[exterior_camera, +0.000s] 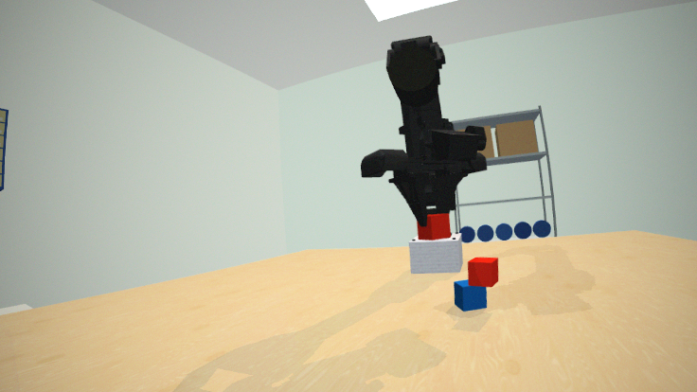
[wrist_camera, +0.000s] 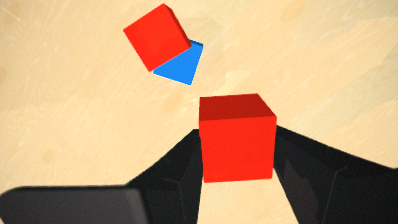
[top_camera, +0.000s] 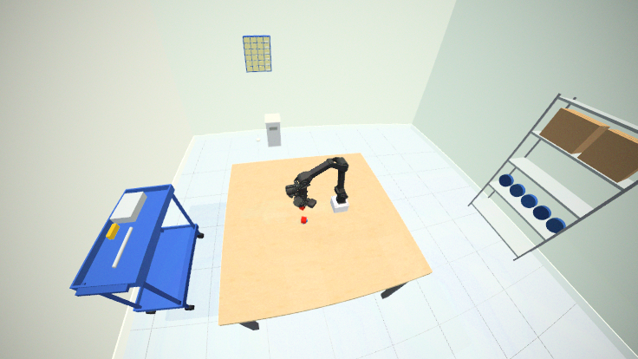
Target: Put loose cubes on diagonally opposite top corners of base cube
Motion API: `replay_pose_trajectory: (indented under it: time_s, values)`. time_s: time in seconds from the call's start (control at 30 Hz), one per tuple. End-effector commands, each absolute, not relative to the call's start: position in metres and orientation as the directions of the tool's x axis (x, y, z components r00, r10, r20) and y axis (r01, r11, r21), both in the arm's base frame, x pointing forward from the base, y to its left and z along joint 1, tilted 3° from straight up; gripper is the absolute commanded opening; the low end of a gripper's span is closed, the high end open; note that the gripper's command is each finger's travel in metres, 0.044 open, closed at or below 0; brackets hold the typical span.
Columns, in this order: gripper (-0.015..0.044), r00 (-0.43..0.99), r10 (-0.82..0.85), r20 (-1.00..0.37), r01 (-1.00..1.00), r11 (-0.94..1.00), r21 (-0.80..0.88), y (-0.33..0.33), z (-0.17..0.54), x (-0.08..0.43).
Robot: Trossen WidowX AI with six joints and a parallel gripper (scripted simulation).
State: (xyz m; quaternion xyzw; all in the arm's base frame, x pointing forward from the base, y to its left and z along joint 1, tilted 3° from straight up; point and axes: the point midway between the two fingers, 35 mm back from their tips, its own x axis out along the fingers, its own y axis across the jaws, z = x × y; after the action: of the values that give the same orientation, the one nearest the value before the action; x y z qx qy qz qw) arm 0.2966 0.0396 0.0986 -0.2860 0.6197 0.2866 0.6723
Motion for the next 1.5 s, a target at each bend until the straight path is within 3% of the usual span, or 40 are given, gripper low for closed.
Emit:
replay_pose_trajectory:
  time_s: [0.0, 0.23, 1.47]
  values:
    - [0.0105, 0.065, 0.025, -0.998, -0.85, 0.526, -0.042, 0.049, 0.096, 0.289]
    - [0.0105, 0.065, 0.027, -0.998, -0.949, 0.312, -0.053, 0.063, 0.095, 0.282]
    - [0.0105, 0.065, 0.027, -0.998, -0.95, 0.307, -0.053, 0.067, 0.048, 0.285]
